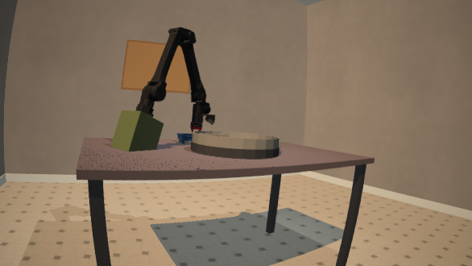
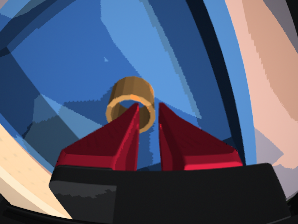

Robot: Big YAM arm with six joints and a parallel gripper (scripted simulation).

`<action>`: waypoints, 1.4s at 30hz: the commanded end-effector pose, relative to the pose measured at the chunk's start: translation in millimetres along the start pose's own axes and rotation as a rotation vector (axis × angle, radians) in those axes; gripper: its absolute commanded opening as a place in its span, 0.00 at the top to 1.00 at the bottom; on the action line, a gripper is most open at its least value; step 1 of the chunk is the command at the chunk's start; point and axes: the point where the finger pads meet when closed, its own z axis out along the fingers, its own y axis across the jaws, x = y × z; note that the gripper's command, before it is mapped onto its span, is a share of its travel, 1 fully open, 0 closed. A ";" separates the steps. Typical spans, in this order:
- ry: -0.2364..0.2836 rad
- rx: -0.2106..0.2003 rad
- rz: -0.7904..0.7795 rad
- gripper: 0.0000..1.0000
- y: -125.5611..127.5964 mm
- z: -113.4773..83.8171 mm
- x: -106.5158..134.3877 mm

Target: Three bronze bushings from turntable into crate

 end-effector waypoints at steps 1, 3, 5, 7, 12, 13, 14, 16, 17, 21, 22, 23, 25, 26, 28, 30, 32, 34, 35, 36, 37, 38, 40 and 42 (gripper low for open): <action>-0.038 -0.055 -0.002 0.86 25.7 -29.6 -13.5; -0.038 -0.055 -0.002 0.86 25.8 -32.8 -13.3; -0.039 -0.055 0.000 0.86 25.6 -36.3 -13.5; -0.039 -0.056 0.001 0.86 25.7 -44.6 -13.4; -0.041 -0.058 0.003 0.86 25.5 -69.5 -13.3; -0.041 -0.058 0.003 0.86 25.4 -74.7 -13.4; -0.042 -0.058 0.003 0.86 25.2 -79.9 -13.5; -0.042 -0.059 0.003 0.86 25.2 -89.7 -13.2; -0.043 -0.059 0.002 0.86 25.2 -94.2 -13.0; -0.043 -0.060 0.002 0.86 25.0 -102.1 -13.0; -0.044 -0.059 0.006 0.86 24.0 -105.4 -14.3; -0.044 -0.060 0.006 0.86 24.0 -108.1 -14.1; -0.044 -0.060 0.005 0.86 24.2 -112.2 -13.7; -0.044 -0.060 0.004 0.86 24.3 -113.4 -13.5; -0.044 -0.061 0.004 0.86 24.3 -114.7 -13.4; -0.044 -0.061 0.004 0.86 24.4 -114.9 -13.4; -0.047 -0.065 0.004 0.86 25.5 -115.0 -14.2; -0.047 -0.065 0.004 0.86 25.5 -115.0 -14.2; -0.047 -0.065 0.004 0.86 25.5 -115.0 -14.2; -0.047 -0.065 0.004 0.86 25.5 -115.0 -14.2; -0.047 -0.065 0.004 0.86 25.5 -115.0 -14.2; -0.047 -0.065 0.004 0.86 25.5 -115.0 -14.2; -0.047 -0.065 0.004 0.86 25.5 -115.0 -14.2; -0.047 -0.065 0.004 0.86 25.5 -115.0 -14.2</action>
